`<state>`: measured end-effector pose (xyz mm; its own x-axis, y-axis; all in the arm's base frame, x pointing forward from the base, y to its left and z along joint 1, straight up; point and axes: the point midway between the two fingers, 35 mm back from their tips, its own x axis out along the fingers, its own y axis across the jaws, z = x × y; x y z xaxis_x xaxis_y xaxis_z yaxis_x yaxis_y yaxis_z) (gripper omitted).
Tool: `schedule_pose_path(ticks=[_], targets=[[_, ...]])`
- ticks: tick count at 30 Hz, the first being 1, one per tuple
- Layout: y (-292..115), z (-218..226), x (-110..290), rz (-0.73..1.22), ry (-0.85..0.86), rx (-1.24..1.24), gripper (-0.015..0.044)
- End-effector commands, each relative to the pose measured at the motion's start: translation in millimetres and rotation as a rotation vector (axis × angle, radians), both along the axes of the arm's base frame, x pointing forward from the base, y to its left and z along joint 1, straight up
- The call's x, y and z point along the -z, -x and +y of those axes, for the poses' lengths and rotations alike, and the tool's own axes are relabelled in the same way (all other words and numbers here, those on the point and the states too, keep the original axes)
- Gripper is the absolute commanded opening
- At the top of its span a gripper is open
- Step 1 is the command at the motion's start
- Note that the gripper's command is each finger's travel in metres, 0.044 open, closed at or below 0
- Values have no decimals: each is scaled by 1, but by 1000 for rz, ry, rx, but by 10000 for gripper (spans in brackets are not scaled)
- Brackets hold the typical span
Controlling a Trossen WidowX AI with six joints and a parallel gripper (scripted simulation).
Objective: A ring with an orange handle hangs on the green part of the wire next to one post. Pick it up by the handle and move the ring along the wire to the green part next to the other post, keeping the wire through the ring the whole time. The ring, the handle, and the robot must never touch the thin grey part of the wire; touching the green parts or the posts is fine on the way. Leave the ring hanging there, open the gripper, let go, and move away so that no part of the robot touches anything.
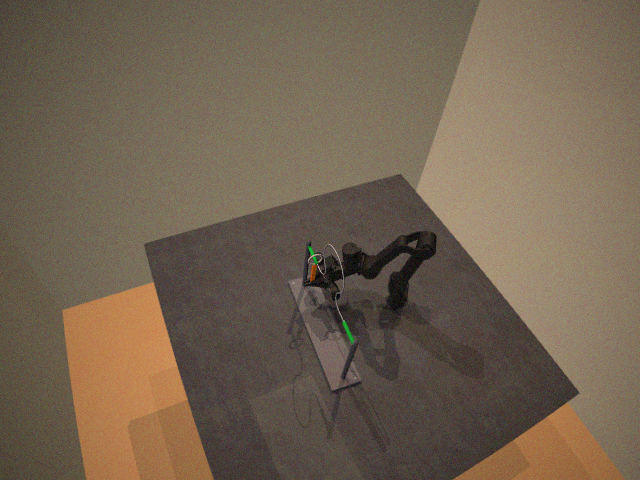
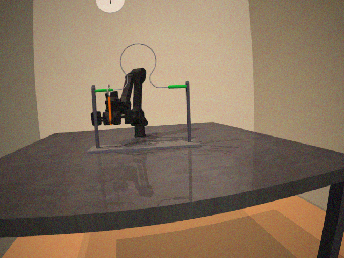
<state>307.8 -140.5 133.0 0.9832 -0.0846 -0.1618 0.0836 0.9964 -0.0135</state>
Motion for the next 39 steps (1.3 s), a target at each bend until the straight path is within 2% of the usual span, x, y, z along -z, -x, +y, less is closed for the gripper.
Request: schedule_pose_path(ticks=[1,39], targets=[[0,0,-1,-2,5,-2,-150],[-4,33,-1,1,-23,-7,-150]])
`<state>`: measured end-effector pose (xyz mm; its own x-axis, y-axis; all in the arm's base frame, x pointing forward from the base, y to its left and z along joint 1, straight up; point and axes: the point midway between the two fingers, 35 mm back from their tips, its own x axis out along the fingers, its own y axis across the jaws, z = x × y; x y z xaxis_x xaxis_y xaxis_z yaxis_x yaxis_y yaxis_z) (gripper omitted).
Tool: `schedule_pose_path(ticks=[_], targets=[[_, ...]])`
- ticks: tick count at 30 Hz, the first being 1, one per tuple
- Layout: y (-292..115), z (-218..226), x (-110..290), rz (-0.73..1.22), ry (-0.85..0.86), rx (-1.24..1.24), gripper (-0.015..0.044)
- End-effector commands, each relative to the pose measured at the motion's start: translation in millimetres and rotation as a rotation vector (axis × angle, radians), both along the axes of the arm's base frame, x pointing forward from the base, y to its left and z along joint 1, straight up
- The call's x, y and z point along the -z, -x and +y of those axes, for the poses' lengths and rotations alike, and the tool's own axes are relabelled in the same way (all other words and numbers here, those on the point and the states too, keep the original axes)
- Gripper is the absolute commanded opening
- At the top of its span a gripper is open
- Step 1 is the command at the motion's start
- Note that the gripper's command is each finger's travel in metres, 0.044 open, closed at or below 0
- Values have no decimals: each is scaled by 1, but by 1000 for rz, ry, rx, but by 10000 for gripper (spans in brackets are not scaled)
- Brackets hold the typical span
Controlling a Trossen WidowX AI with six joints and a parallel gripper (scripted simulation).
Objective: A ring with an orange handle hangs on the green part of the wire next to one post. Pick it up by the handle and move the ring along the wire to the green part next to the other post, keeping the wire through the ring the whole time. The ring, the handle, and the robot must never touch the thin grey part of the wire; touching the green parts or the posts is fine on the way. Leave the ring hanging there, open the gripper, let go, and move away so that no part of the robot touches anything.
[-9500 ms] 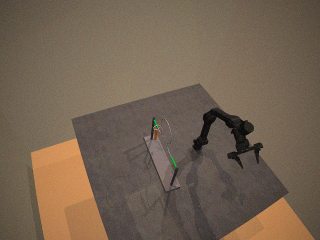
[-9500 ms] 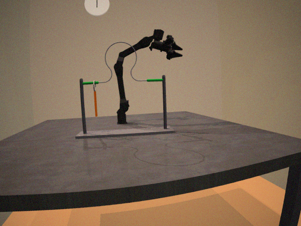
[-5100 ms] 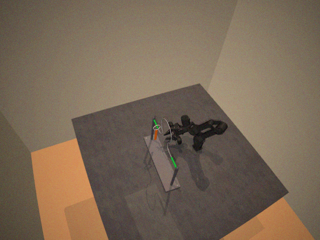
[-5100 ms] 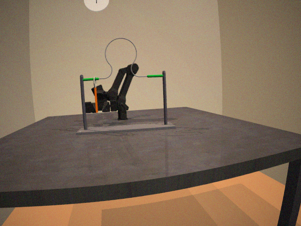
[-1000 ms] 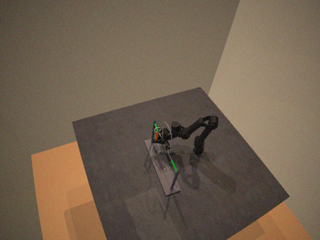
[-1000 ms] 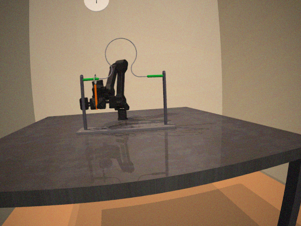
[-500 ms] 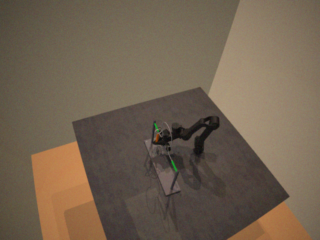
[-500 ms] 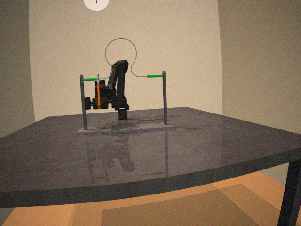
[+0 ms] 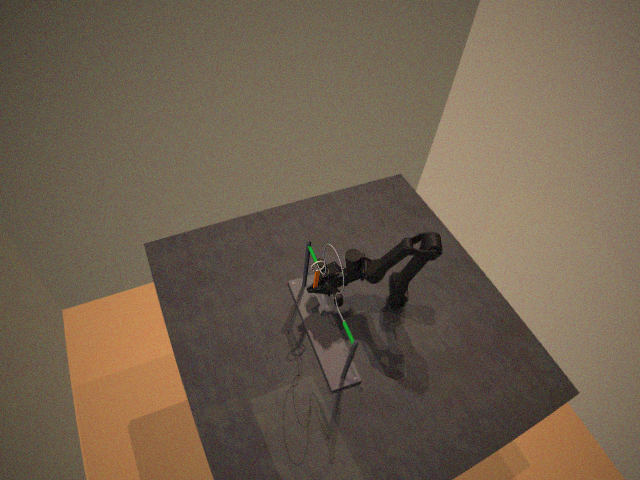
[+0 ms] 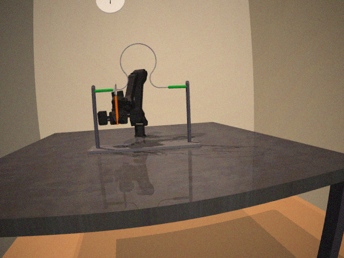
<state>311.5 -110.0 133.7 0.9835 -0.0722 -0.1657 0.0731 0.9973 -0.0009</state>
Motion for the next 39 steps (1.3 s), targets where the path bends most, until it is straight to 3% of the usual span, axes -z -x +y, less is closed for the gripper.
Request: schedule_pose_path(ticks=[1,16,39], targets=[[0,4,-1,-2,-15,3,-150],[-3,34,-2,-11,-138,-2,-150],[-4,105,-28,-4,-567,-28,-150]])
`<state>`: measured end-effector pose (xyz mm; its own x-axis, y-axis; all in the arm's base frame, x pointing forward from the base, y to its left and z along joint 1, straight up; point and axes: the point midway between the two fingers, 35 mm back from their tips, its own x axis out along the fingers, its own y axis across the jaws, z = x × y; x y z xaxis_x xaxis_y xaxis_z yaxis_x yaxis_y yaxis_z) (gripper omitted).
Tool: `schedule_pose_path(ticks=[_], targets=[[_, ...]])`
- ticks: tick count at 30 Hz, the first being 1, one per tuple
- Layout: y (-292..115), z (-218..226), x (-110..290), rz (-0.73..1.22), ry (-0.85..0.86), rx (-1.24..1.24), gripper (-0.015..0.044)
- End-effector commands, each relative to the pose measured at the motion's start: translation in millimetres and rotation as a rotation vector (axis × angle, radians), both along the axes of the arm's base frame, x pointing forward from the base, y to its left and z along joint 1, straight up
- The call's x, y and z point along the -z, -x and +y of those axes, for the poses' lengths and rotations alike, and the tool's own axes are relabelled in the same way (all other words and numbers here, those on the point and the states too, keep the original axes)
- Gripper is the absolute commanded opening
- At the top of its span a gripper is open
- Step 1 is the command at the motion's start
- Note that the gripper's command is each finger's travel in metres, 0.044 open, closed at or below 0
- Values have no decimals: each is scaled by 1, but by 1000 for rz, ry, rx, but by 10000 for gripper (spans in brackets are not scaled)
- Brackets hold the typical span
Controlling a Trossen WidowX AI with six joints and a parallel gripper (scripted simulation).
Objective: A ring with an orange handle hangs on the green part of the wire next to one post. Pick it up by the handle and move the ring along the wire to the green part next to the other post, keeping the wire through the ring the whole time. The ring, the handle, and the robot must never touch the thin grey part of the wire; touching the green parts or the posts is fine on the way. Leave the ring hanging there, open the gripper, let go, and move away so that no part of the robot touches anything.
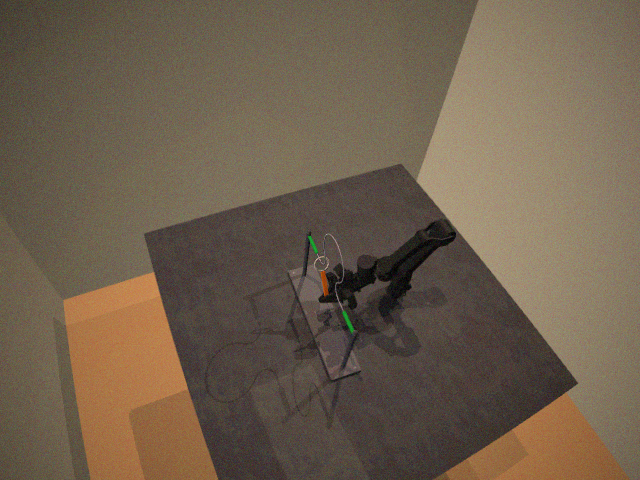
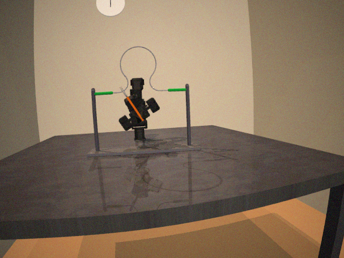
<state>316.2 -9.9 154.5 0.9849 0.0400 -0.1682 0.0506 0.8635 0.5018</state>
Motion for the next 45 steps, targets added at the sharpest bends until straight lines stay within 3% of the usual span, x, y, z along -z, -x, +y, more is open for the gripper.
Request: schedule_pose_path(ticks=[1,27,45], targets=[[2,8,-10,10,-61,-14,-150],[53,59,-96,247,-686,-365,-150],[56,66,-162,158,-1115,-459,-150]])
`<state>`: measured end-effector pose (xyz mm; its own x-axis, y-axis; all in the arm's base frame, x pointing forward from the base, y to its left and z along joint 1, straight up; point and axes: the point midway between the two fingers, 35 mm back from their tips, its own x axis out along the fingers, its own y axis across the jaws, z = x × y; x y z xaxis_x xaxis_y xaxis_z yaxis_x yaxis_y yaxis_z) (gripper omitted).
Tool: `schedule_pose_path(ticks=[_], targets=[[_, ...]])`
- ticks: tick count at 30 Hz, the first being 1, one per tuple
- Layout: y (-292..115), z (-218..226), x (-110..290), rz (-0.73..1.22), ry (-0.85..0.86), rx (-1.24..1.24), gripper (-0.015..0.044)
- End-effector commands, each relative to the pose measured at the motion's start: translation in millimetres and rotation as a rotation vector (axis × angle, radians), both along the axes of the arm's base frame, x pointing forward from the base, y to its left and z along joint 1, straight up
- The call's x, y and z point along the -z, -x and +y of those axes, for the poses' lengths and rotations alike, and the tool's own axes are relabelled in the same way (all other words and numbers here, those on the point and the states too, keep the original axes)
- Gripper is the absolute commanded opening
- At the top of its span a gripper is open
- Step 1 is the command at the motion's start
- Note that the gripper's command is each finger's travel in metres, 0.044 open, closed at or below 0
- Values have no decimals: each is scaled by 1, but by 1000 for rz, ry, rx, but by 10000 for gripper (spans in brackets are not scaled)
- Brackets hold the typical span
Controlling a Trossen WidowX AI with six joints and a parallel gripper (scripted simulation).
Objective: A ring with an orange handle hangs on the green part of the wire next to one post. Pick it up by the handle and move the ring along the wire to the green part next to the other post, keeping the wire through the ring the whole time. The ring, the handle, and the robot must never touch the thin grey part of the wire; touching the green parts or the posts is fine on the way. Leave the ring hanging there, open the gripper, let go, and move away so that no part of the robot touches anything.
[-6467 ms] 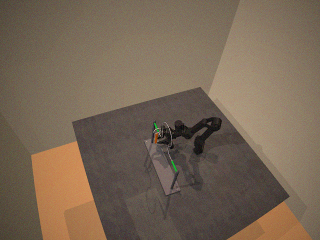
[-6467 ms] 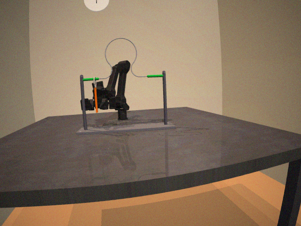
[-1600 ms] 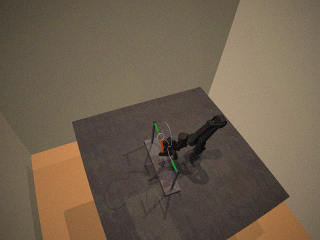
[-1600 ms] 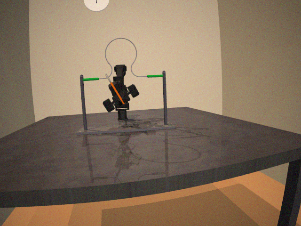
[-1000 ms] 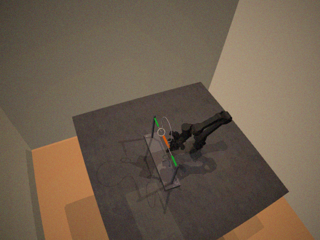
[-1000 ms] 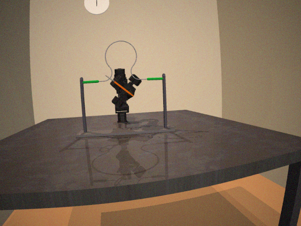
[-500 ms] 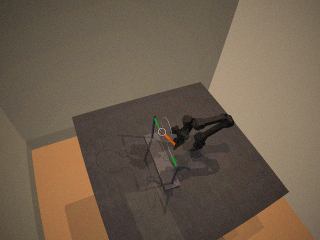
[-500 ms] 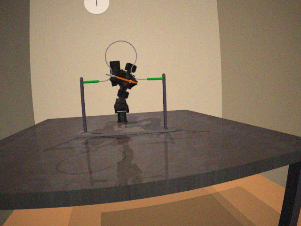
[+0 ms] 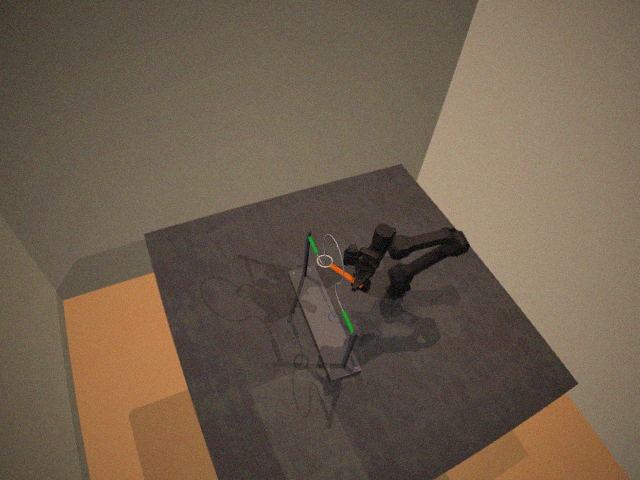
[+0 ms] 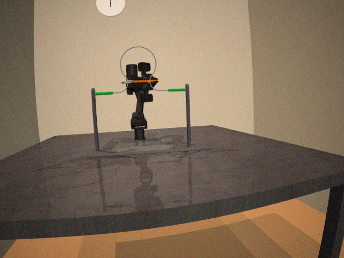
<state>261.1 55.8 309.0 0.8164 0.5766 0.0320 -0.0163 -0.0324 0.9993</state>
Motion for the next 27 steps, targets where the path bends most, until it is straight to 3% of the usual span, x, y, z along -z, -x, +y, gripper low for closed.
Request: schedule_pose_path(ticks=[1,17,27], targets=[[1,0,-12,-4,-76,-6,-150],[3,-15,-60,-15,-388,-15,-150],[-6,-22,-79,13,-475,59,-150]])
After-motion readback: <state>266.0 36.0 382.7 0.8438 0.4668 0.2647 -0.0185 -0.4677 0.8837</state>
